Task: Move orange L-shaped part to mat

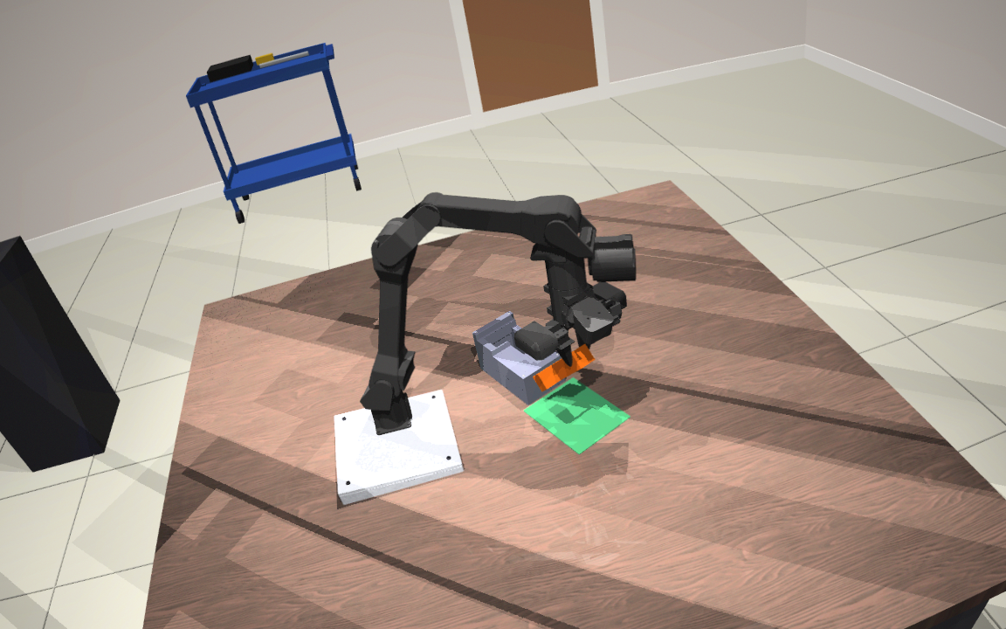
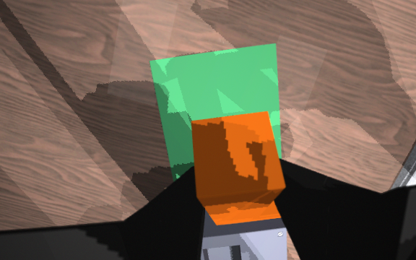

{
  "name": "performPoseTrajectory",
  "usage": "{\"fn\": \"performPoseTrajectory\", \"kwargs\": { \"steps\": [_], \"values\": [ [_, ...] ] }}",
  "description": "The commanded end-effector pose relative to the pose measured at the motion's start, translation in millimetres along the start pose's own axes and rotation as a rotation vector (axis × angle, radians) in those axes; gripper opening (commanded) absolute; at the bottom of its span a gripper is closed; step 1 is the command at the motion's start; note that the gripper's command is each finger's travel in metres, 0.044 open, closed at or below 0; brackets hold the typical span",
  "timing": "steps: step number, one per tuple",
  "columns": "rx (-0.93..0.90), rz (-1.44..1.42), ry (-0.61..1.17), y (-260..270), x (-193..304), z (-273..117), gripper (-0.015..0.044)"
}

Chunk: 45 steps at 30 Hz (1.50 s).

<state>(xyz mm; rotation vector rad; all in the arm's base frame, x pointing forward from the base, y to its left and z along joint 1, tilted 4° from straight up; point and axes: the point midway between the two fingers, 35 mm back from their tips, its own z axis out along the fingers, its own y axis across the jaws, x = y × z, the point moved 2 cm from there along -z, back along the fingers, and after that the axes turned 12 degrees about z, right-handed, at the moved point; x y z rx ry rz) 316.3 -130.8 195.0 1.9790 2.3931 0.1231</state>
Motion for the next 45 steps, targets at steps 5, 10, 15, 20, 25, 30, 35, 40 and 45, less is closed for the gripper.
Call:
{"fn": "performPoseTrajectory", "kwargs": {
  "steps": [5, 10, 15, 20, 25, 30, 35, 40, 45],
  "values": [
    [-0.003, -0.003, 0.002, 0.5, 0.5, 13.0, 0.0000],
    [-0.003, -0.003, 0.002, 0.5, 0.5, 20.7, 0.0000],
    [-0.003, -0.003, 0.002, 0.5, 0.5, 28.4, 0.0000],
    [-0.003, -0.003, 0.002, 0.6, 0.6, 36.1, 0.0000],
    [-0.003, -0.003, 0.002, 0.6, 0.6, 43.8, 0.0000],
    [-0.003, -0.003, 0.002, 0.6, 0.6, 51.4, 0.0000],
    [-0.003, -0.003, 0.002, 0.5, 0.7, 59.2, 0.0000],
    [-0.003, -0.003, 0.002, 0.3, 0.9, 64.6, 0.0000],
    [-0.003, -0.003, 0.002, 0.3, 0.9, 64.3, 0.0000]
  ]
}}
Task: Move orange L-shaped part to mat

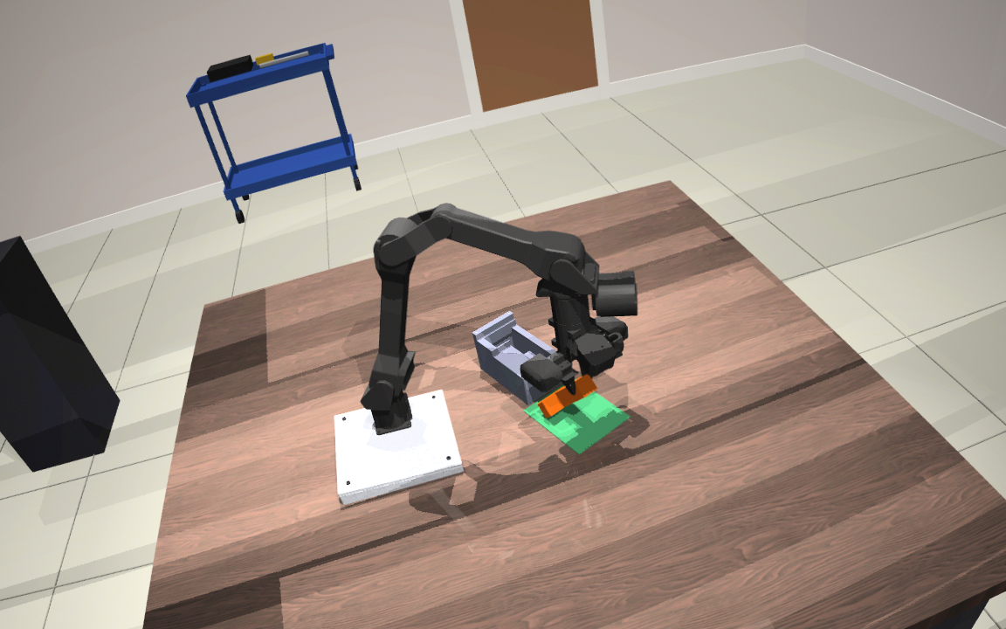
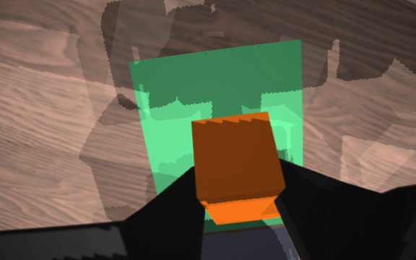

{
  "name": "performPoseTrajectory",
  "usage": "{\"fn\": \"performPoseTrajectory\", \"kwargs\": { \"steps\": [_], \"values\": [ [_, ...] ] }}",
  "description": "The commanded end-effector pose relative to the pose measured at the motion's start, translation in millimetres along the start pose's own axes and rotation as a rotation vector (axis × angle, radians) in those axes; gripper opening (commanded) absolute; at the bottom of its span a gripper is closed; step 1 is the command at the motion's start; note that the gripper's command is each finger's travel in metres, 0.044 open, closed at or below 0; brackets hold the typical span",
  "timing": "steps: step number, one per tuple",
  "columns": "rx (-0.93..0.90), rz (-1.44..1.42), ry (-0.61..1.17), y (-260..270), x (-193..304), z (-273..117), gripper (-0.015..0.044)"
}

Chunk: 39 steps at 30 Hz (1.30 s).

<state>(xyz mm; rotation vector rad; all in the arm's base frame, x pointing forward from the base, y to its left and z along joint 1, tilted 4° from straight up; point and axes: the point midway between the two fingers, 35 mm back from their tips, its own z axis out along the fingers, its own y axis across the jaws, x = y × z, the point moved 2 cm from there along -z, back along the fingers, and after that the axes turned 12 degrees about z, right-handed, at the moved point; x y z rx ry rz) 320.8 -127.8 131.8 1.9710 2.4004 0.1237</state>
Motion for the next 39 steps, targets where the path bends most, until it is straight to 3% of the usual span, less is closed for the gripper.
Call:
{"fn": "performPoseTrajectory", "kwargs": {
  "steps": [1, 5, 15, 20, 25, 39],
  "values": [
    [-0.004, 0.004, 0.001, 0.6, 0.3, 1.0, 0.0000],
    [0.000, 0.000, 0.000, -0.1, 0.0, 0.7, 0.0000],
    [0.000, 0.000, 0.000, 0.2, -0.2, -1.4, 0.0263],
    [-0.002, 0.001, 0.000, 3.1, -2.0, -35.9, 0.0394],
    [-0.003, 0.003, 0.001, 0.6, 0.0, -84.1, 0.0400],
    [-0.008, 0.005, -0.007, 1.5, -0.3, -81.5, 0.0400]
  ]
}}
